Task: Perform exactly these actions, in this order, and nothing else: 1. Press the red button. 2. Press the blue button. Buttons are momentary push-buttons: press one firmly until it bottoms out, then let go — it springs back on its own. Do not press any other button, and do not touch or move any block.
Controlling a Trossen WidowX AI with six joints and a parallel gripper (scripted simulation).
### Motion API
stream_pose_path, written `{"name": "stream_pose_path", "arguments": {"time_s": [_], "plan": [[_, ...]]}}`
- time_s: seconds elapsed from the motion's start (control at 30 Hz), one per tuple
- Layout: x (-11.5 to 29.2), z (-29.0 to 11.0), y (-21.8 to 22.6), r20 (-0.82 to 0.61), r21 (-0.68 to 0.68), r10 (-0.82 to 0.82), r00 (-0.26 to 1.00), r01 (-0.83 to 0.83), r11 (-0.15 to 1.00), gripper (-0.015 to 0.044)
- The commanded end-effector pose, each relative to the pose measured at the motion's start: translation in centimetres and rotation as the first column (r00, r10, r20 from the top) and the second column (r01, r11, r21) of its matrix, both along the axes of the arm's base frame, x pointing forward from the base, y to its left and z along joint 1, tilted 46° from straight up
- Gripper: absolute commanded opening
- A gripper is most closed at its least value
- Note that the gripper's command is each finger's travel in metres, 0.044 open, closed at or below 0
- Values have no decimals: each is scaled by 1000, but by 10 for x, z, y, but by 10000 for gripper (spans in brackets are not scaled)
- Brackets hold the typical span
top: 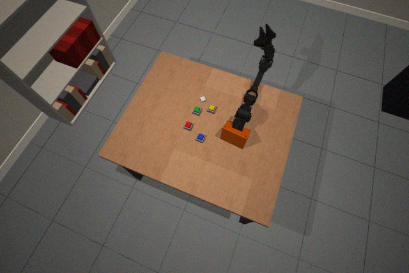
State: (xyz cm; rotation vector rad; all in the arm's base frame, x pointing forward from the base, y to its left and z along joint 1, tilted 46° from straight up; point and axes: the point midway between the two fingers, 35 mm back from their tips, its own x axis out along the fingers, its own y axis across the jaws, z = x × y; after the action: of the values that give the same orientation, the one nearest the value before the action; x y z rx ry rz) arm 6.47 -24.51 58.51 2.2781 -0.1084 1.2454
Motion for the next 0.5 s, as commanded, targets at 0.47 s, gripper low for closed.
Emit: {"name": "stream_pose_path", "arguments": {"time_s": [0.47], "plan": [[15,23,240,36,-634,-162,986,148,759,400]]}}
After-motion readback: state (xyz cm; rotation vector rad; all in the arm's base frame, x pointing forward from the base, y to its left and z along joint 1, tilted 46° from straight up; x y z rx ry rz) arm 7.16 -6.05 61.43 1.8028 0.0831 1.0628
